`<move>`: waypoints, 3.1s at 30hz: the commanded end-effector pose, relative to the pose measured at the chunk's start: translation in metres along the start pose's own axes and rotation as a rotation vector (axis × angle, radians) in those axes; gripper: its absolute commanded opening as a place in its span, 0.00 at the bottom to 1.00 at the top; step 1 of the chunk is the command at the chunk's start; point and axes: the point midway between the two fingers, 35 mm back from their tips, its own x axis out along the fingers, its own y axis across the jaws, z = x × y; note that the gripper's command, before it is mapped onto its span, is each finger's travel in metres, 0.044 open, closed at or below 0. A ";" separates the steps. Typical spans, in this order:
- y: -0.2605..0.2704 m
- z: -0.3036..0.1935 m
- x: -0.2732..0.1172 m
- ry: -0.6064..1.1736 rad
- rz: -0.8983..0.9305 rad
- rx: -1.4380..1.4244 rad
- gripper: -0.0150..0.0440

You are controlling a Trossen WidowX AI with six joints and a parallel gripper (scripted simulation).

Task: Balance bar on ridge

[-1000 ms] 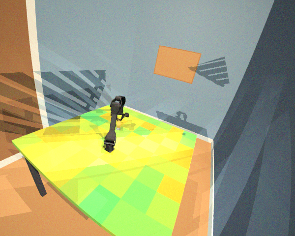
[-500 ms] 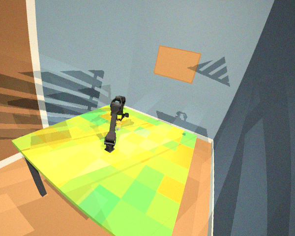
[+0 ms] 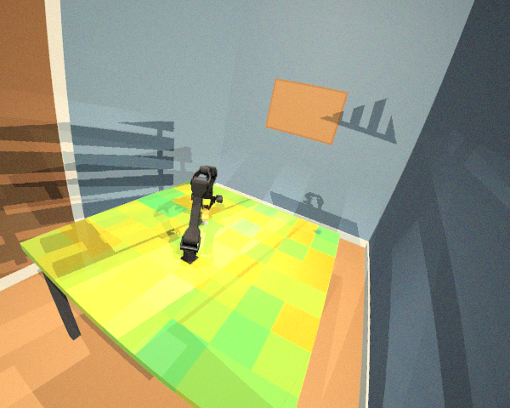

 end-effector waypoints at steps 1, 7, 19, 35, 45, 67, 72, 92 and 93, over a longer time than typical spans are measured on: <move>0.000 -0.001 0.002 0.005 -0.001 -0.001 0.25; 0.000 -0.001 0.002 0.005 -0.001 -0.001 0.25; 0.000 -0.001 0.003 0.005 -0.001 -0.001 0.25; 0.000 -0.001 0.005 0.005 -0.001 -0.001 0.25; 0.000 -0.001 0.006 0.005 -0.001 -0.001 0.25; 0.000 -0.001 0.007 0.005 -0.001 -0.001 0.25; 0.000 -0.001 0.008 0.005 -0.001 -0.001 0.25; 0.000 -0.001 0.010 0.005 -0.001 -0.001 0.25; 0.000 -0.001 0.010 0.005 -0.001 -0.001 0.25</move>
